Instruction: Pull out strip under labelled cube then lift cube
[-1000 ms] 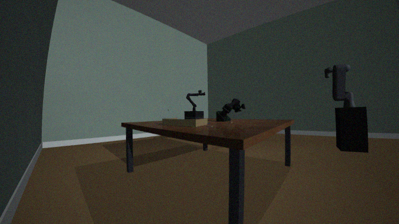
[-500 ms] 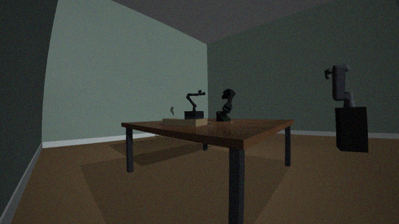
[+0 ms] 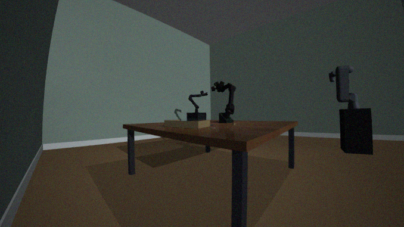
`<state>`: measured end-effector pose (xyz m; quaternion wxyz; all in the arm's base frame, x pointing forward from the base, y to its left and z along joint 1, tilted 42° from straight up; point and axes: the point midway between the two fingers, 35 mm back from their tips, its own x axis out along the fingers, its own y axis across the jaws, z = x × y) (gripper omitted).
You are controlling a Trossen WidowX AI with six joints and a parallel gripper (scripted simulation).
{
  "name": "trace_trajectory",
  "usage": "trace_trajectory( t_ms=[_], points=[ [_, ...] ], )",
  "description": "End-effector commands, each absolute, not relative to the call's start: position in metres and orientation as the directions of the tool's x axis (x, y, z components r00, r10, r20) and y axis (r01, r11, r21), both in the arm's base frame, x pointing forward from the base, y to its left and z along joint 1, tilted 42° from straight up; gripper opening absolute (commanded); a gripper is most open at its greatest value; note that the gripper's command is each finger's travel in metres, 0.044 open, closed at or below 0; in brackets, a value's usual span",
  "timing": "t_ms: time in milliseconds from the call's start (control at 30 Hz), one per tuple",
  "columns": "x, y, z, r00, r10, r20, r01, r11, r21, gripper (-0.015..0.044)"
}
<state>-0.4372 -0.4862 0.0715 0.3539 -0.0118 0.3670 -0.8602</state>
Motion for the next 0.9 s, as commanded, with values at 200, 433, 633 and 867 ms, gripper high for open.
trace_trajectory(
  t_ms=[200, 433, 633, 867],
  points=[
    [-0.274, -0.552, 0.083, -0.415, -0.845, -0.336, 0.850, -0.230, -0.473, 0.0400],
    [-0.148, -0.564, 0.091, -0.126, -0.911, -0.392, 0.945, 0.009, -0.326, 0.0400],
    [-0.042, -0.548, 0.097, 0.132, -0.892, -0.431, 0.956, 0.229, -0.183, 0.0400],
    [0.073, -0.500, 0.102, 0.419, -0.780, -0.464, 0.882, 0.472, 0.003, 0.0400]
  ],
)
